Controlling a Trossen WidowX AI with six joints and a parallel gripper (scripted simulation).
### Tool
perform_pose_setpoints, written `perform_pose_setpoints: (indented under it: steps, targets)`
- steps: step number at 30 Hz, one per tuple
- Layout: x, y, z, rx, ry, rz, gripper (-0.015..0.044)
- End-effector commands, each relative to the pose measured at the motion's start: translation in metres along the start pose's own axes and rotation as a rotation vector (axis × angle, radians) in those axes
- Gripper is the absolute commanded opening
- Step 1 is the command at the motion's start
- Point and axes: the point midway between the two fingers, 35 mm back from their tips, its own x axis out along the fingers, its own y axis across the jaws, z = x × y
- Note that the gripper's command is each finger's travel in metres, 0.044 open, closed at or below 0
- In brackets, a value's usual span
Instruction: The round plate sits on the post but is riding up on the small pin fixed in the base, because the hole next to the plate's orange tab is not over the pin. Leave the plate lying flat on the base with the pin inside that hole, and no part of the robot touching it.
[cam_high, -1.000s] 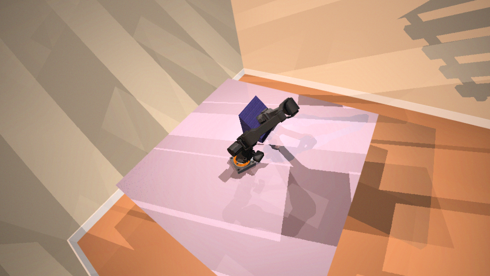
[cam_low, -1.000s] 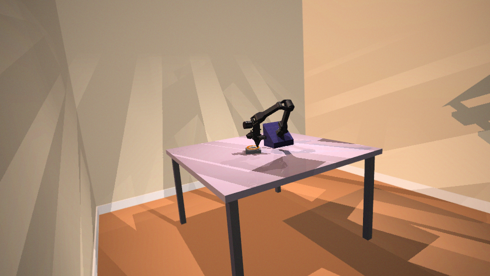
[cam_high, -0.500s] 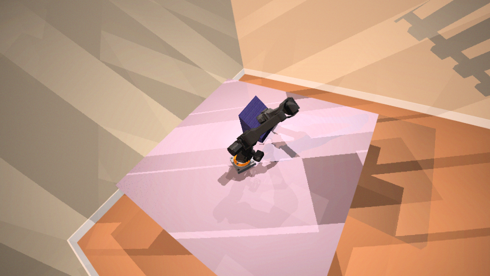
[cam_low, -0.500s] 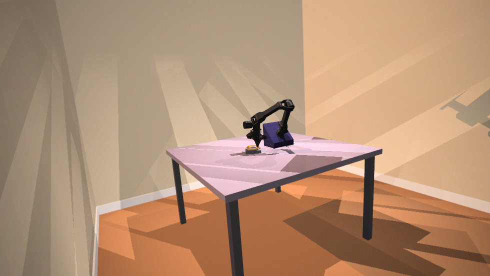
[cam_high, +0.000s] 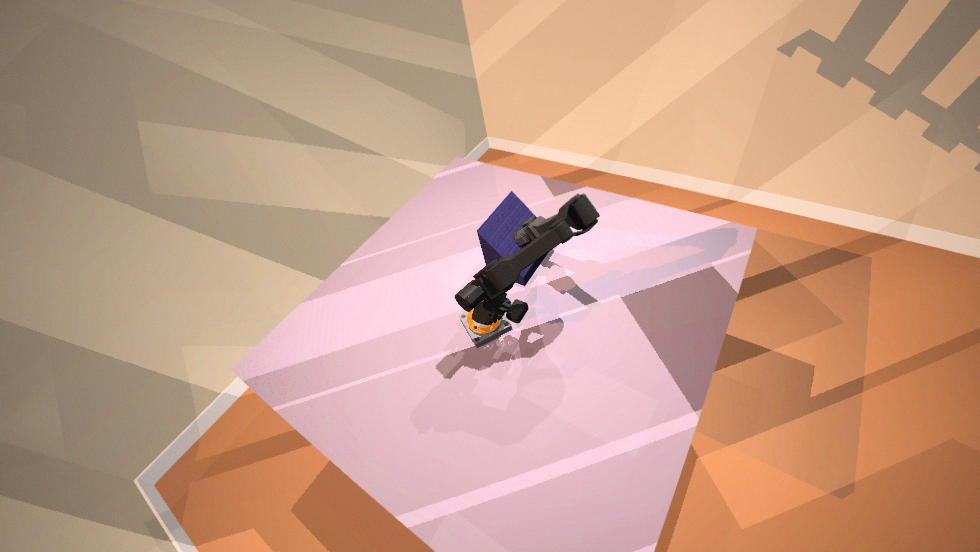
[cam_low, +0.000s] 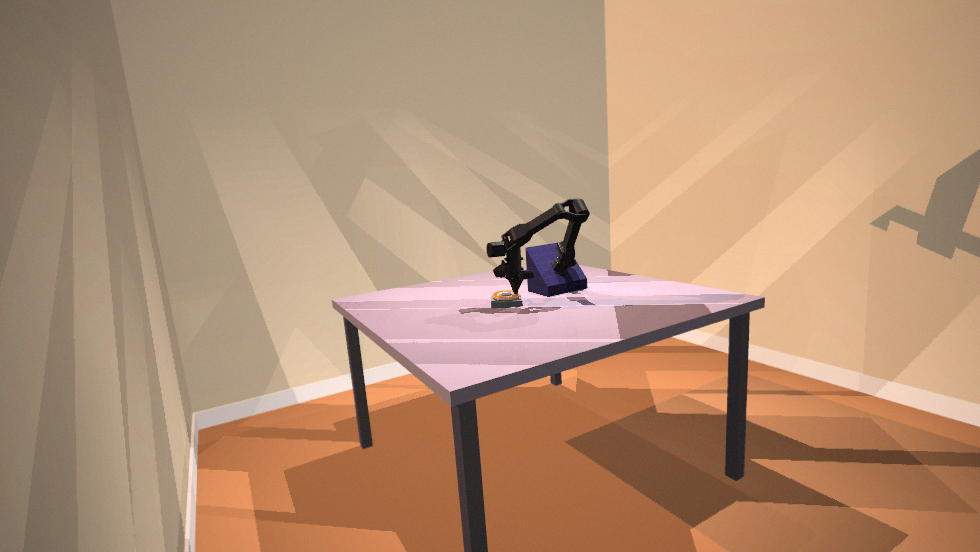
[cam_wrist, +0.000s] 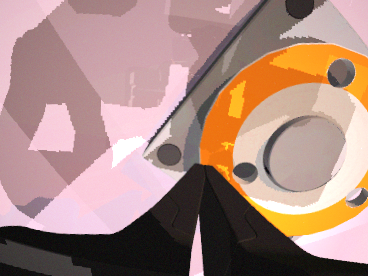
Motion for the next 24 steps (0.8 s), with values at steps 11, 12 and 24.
perform_pose_setpoints:
  steps: [11,12,24]
  targets:
    - [0.0023,-0.0036,-0.0091,0.012,0.018,-0.008,0.0000]
    - [0.0022,-0.0036,-0.0092,0.012,0.018,-0.008,0.0000]
    - [0.0023,-0.0046,-0.0113,0.012,0.019,-0.008,0.0000]
